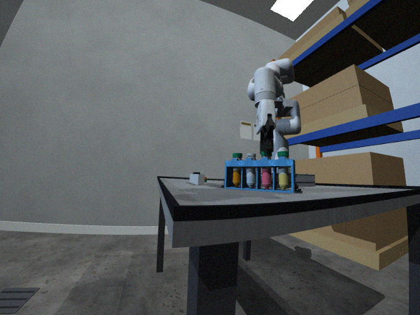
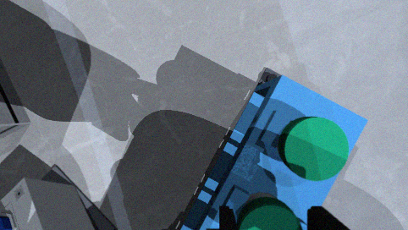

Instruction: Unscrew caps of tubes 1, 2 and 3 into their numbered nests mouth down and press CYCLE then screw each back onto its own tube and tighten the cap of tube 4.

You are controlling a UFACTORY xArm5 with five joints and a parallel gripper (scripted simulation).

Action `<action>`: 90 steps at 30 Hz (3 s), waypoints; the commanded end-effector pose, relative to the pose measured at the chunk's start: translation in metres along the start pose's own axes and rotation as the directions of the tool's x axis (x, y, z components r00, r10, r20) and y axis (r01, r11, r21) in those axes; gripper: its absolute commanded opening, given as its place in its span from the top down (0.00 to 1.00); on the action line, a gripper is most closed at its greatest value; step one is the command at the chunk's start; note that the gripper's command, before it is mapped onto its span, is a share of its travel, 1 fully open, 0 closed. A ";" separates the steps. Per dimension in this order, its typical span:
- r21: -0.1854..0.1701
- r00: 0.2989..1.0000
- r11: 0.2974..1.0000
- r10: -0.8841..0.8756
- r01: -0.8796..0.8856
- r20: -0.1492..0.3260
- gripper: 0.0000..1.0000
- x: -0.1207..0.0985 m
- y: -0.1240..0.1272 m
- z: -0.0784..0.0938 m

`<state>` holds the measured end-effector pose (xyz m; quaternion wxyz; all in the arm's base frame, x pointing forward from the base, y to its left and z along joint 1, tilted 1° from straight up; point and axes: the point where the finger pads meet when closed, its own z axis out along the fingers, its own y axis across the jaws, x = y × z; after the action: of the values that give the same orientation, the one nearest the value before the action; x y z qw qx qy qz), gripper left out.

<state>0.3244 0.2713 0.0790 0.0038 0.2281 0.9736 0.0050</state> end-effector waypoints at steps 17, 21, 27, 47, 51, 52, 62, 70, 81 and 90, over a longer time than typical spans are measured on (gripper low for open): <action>-0.007 0.995 0.995 0.095 -0.095 -0.010 0.54 0.000 0.001 0.006; -0.007 0.995 0.995 0.095 -0.095 -0.010 1.00 0.000 0.001 0.006; -0.007 0.995 0.995 0.095 -0.095 -0.010 1.00 0.000 0.001 0.006; -0.003 0.895 0.895 0.446 -0.446 -0.012 1.00 0.000 0.001 0.007; -0.001 0.828 0.828 0.561 -0.561 -0.012 1.00 0.000 0.001 0.007; -0.001 0.809 0.809 0.588 -0.588 -0.012 1.00 0.000 0.001 0.007; 0.002 0.637 0.637 0.771 -0.771 -0.012 1.00 0.000 0.001 0.007; 0.002 0.637 0.637 0.771 -0.771 -0.012 0.54 0.000 0.001 0.007; 0.002 0.667 0.667 0.745 -0.745 -0.012 0.54 0.000 0.001 0.007; -0.003 0.887 0.887 0.462 -0.462 -0.012 0.54 0.000 0.001 0.006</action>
<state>0.3244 0.2714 0.0711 0.0020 0.5454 0.8382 0.0063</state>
